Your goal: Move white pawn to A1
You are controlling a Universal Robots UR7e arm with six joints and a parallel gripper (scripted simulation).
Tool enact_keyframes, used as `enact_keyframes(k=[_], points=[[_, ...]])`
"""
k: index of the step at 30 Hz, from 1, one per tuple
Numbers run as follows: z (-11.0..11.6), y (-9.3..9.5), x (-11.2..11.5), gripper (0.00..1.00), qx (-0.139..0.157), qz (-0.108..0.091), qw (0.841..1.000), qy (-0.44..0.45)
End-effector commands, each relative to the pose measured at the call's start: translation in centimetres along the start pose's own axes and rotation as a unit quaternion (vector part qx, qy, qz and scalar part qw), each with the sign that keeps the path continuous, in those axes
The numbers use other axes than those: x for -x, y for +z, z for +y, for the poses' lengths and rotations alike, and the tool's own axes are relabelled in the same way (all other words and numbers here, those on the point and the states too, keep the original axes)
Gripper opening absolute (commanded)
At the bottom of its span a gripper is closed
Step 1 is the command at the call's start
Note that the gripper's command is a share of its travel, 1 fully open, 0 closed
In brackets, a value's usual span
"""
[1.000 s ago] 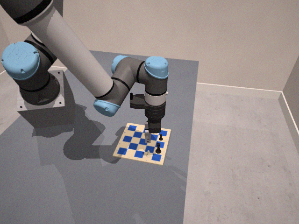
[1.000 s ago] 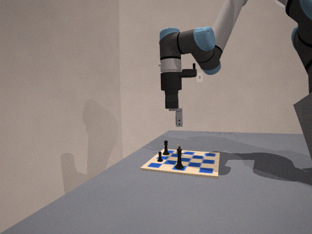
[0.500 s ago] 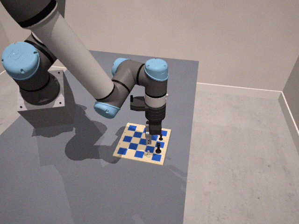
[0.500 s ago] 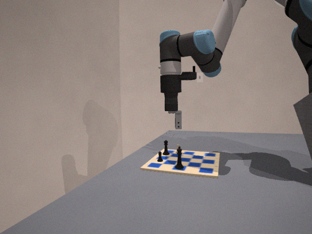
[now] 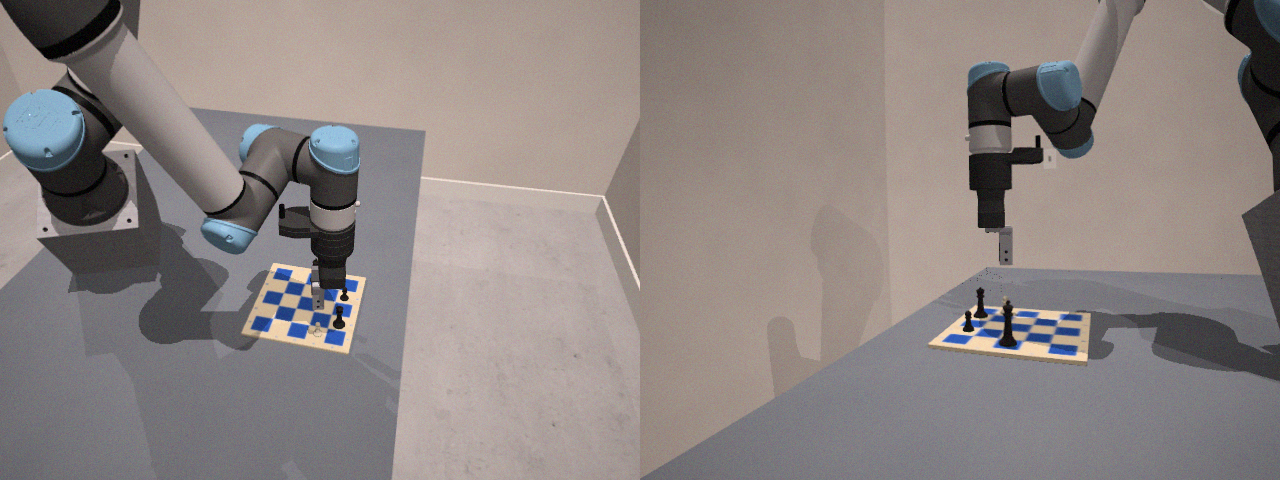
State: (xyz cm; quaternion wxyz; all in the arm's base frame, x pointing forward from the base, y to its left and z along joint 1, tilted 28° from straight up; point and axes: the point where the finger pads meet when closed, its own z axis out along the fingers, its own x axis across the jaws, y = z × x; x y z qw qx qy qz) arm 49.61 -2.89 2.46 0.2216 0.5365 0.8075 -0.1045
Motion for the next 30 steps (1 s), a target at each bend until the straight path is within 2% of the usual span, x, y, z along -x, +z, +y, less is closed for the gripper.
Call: enact_keyframes(k=[1, 14, 30], points=[[0.1, 0.0, 0.2, 0.68, 0.001, -0.001, 1.000, 0.001], [0.1, 0.4, 0.2, 0.68, 0.000, 0.000, 1.000, 0.001], [0.1, 2.1, 0.2, 0.68, 0.001, -0.001, 1.000, 0.001]])
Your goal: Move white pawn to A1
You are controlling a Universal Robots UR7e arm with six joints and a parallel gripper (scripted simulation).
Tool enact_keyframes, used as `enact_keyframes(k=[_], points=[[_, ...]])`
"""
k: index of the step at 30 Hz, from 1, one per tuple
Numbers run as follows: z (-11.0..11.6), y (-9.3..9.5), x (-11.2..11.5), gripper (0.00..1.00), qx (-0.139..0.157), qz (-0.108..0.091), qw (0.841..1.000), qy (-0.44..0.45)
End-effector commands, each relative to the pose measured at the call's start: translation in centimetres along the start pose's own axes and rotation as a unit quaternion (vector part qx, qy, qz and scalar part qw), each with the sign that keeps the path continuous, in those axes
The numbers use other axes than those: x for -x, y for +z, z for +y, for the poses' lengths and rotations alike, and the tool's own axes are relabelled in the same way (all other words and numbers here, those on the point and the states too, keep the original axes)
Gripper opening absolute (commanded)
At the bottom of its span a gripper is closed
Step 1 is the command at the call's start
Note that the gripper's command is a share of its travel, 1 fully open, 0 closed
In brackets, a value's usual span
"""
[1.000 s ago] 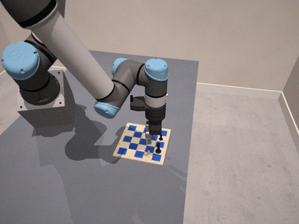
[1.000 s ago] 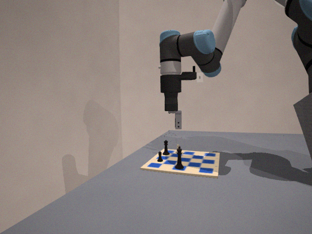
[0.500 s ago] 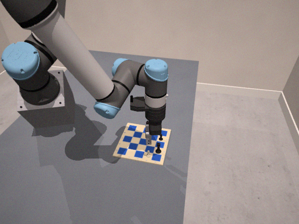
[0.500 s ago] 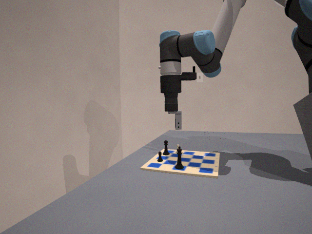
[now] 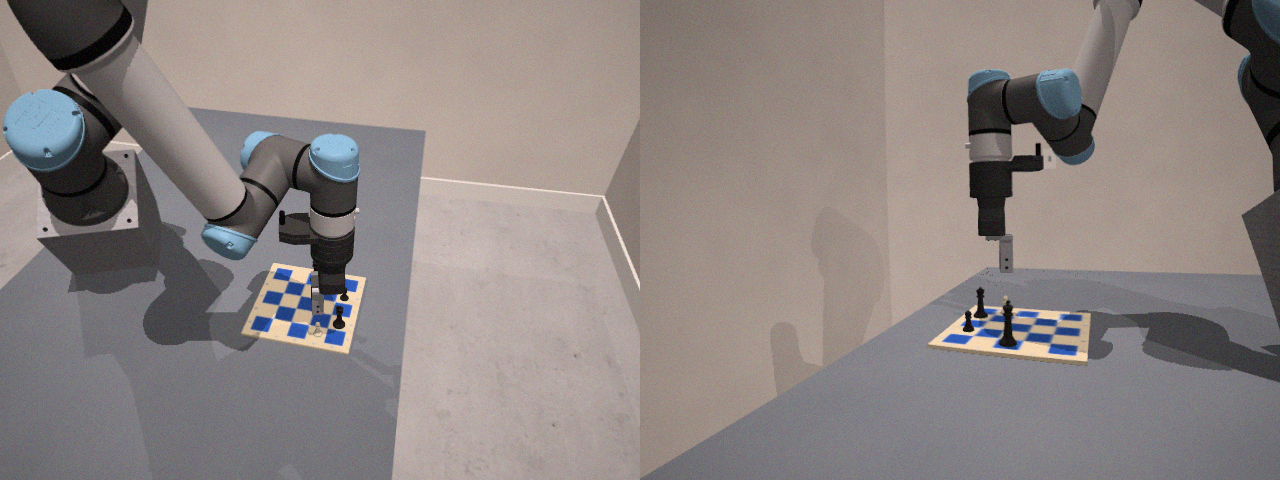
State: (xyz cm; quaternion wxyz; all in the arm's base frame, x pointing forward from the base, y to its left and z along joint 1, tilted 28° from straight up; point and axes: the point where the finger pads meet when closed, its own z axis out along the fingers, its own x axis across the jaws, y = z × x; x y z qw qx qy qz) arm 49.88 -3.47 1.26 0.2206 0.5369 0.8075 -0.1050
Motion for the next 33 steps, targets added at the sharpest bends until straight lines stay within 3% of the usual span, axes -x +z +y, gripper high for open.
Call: enact_keyframes(k=[1, 20, 33], points=[[0.2, 0.9, 0.2, 0.68, 0.002, -0.001, 1.000, 0.001], [0.3, 3.3, 0.3, 0.68, 0.002, -0.001, 1.000, 0.001], [0.2, 3.9, 0.2, 0.68, 0.002, -0.001, 1.000, 0.001]])
